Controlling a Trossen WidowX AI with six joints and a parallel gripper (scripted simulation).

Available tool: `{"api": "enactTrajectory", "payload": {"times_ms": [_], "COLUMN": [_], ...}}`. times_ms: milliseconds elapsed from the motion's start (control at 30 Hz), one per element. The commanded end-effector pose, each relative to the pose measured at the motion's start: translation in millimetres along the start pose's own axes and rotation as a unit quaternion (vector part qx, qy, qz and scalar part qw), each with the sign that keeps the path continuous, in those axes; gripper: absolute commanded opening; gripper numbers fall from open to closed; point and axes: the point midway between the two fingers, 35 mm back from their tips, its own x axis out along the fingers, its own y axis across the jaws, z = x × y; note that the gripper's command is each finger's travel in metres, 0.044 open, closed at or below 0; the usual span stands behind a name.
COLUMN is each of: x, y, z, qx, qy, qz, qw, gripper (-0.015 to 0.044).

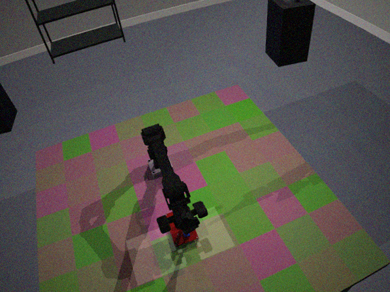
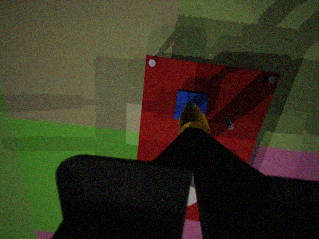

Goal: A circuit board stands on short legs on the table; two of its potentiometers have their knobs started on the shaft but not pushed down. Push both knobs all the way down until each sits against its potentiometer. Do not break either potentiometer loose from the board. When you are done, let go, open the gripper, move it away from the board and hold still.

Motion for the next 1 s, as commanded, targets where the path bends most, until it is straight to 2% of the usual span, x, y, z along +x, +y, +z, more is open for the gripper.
{"api": "enactTrajectory", "payload": {"times_ms": [0,967], "x": [14.1,17.3], "y": [-1.1,-1.1], "z": [0.9,0.9], "qx": [-0.002,-0.002], "qy": [0.007,0.007], "qz": [-0.002,-0.002], "qw": [1.0,1.0], "gripper": [0.0,0.0]}}
